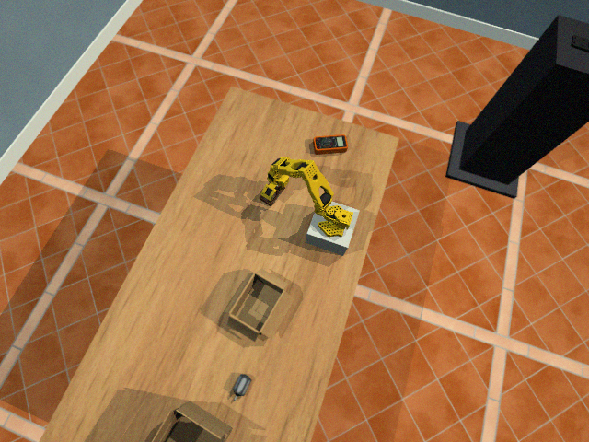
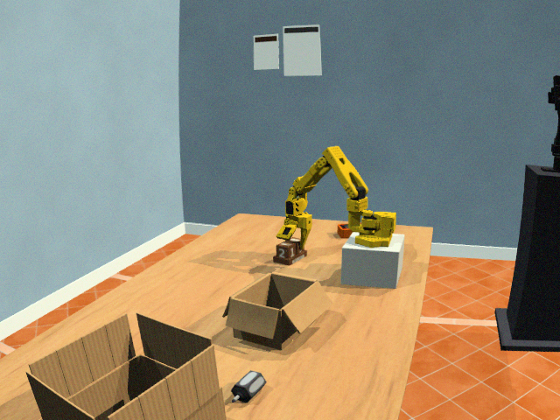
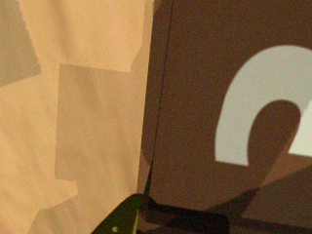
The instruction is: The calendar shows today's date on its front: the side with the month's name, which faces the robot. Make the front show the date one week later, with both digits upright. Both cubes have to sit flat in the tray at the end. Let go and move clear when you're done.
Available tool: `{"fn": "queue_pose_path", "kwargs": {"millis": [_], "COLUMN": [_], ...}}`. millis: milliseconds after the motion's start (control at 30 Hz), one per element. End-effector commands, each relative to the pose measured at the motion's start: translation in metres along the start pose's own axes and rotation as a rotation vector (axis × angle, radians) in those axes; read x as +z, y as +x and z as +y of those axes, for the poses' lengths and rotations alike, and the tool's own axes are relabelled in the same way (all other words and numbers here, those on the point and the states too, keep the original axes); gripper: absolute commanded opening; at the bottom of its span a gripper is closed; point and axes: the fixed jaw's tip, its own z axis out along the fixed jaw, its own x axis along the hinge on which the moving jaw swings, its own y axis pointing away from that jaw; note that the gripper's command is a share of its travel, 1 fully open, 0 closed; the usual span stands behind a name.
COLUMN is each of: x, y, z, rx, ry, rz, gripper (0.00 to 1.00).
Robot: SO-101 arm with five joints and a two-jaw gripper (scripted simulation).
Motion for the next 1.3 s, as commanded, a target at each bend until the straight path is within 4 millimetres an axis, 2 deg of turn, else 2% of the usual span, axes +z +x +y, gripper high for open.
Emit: {"fn": "queue_pose_path", "kwargs": {"millis": [0, 1267], "x": [0.0015, -0.0055], "y": [0.0004, 0.0007], "z": [0.0013, -0.0008], "rx": [0.014, 0.014], "ry": [-0.012, -0.012], "rz": [-0.003, -0.003], "gripper": [0.0, 0.0]}}
